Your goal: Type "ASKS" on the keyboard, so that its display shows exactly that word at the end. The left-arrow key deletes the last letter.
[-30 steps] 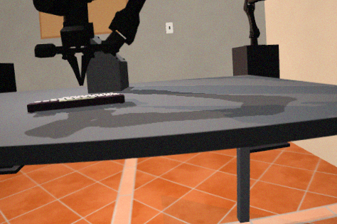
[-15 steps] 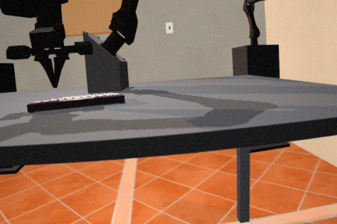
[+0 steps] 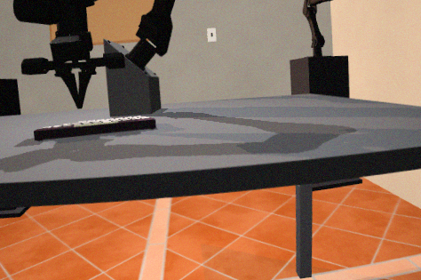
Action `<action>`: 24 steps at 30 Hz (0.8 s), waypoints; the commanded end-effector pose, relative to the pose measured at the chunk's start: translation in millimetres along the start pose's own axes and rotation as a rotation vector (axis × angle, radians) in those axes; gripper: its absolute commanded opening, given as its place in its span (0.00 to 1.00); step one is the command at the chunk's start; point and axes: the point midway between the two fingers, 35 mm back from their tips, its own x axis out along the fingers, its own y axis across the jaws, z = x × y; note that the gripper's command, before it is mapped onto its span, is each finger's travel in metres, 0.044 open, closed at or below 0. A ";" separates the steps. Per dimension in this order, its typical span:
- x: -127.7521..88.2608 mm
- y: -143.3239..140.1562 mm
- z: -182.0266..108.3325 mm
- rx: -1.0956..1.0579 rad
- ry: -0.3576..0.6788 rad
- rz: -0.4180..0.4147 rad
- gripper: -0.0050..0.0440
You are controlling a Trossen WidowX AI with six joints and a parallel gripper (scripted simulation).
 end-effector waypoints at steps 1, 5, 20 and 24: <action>-3.4 7.9 -4.5 -0.017 -0.011 -0.014 0.00; -3.4 7.9 -4.5 -0.017 -0.011 -0.014 0.00; -1.4 79.7 -5.4 -0.013 -0.011 -0.005 0.00; -1.3 80.2 -5.9 -0.013 -0.009 -0.008 0.00</action>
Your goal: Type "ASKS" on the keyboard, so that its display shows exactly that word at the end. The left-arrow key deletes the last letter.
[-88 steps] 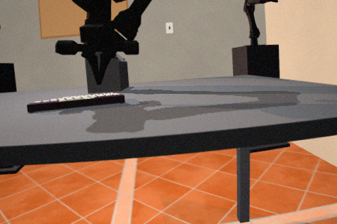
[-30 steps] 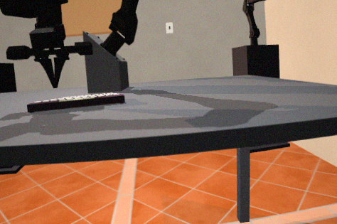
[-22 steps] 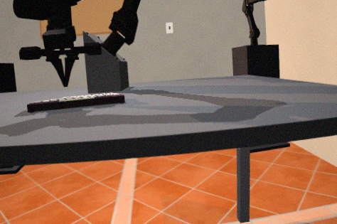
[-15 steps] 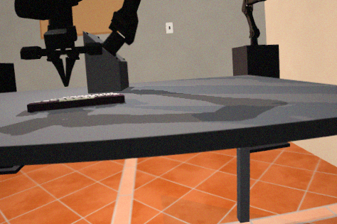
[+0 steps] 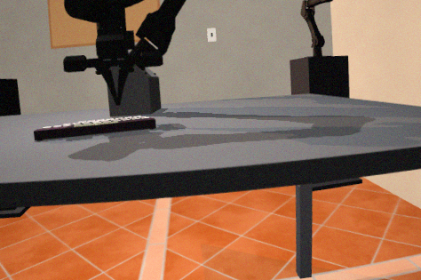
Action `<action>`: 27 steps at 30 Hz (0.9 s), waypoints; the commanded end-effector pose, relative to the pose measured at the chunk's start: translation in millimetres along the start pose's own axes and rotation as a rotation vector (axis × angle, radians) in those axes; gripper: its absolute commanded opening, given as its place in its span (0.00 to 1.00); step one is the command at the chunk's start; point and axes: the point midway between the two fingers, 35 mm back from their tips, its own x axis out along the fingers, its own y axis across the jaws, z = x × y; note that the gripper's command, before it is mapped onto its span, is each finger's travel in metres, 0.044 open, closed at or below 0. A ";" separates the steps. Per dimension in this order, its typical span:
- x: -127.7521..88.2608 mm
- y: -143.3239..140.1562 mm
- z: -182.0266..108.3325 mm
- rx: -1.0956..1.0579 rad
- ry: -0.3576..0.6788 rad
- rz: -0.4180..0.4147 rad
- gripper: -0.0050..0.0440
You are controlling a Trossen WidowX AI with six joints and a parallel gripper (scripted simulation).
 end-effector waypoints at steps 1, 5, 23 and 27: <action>-1.8 6.7 0.5 0.003 -0.008 -0.008 0.00; -1.9 4.8 1.5 0.004 -0.008 -0.007 0.00; -5.4 -59.0 48.6 -0.002 -0.004 -0.007 0.00; 10.3 -57.5 43.9 0.015 0.000 0.002 0.00</action>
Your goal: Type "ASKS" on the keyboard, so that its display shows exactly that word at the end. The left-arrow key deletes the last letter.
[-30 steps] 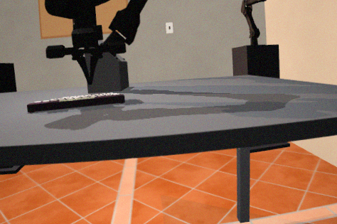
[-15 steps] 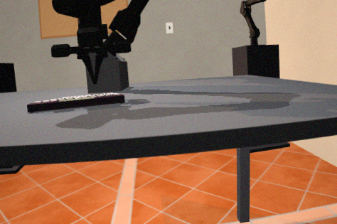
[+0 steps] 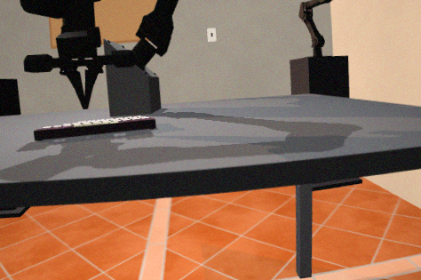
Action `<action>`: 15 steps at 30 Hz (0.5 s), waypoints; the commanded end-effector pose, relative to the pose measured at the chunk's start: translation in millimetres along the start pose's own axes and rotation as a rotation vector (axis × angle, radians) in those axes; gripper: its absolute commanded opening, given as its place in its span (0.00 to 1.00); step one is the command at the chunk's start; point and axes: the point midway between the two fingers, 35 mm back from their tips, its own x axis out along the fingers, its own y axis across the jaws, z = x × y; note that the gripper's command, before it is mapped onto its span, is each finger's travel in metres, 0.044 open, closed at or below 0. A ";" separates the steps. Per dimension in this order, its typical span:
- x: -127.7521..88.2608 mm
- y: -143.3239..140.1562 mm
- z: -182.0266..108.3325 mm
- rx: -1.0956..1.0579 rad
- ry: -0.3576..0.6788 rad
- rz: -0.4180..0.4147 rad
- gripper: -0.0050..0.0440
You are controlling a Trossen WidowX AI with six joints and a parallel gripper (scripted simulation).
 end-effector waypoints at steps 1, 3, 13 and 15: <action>12.1 1.3 -1.0 0.007 0.009 0.012 0.00; 12.3 1.3 -0.9 0.007 0.009 0.012 0.00; 21.7 1.3 -1.0 0.007 0.009 0.011 0.00; 24.8 1.3 -1.1 0.007 0.009 0.011 0.00</action>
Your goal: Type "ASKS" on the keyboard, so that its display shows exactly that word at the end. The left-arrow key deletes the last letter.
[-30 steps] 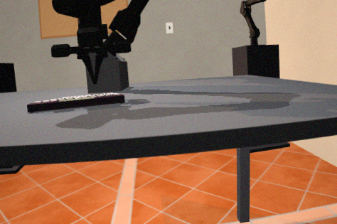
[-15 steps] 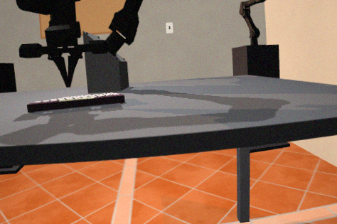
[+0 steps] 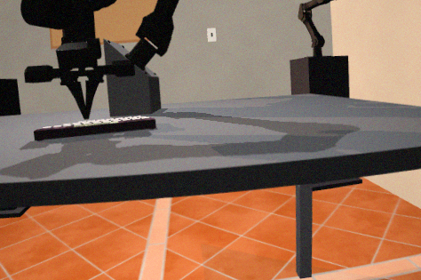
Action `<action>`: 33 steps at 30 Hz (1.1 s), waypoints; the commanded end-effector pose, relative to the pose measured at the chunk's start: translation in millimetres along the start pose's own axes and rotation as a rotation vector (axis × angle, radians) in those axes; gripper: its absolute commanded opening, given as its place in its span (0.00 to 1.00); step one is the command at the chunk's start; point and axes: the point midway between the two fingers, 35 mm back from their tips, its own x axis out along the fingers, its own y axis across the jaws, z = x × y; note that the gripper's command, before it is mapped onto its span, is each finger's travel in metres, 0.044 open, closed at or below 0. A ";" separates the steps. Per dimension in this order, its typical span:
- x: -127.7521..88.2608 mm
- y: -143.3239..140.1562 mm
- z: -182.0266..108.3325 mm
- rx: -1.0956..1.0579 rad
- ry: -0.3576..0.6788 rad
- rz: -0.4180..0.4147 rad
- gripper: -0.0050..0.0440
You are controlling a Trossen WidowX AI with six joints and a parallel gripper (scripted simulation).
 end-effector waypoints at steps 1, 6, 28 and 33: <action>7.9 1.6 -1.3 0.005 0.004 0.007 0.00; 11.7 1.5 -1.5 0.005 0.004 0.006 0.00; 11.6 1.4 -0.2 0.002 0.001 0.003 0.00; 13.0 1.4 -0.9 0.004 0.003 0.005 0.00</action>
